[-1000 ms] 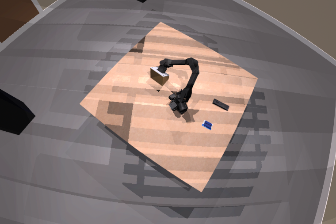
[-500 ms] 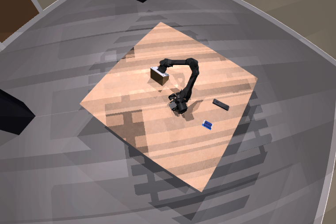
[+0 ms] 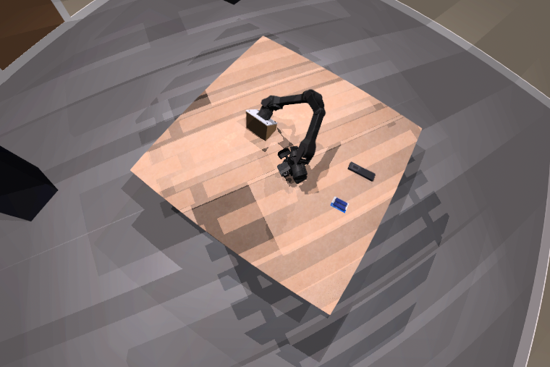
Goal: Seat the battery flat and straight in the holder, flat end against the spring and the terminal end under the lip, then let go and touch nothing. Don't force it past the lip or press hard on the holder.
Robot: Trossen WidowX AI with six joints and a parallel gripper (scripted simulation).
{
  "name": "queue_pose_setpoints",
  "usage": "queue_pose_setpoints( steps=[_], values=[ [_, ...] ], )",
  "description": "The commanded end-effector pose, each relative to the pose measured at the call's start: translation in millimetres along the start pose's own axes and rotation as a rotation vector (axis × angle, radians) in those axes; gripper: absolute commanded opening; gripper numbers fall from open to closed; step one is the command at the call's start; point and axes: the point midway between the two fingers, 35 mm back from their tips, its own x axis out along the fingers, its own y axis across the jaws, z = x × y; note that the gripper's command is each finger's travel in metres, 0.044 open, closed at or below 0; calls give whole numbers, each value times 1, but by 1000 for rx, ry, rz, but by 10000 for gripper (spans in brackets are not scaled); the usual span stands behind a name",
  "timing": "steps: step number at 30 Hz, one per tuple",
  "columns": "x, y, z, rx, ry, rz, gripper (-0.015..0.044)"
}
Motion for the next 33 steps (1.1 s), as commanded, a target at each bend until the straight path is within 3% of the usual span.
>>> queue_pose_setpoints(
  steps=[1, 25, 33],
  values=[
    [-9, -3, -20, 111, -4, 5, 67],
    [-28, -64, -134, 1037, 0, -6, 67],
    [-28, -66, -135, 1065, -1, -7, 67]
  ],
)
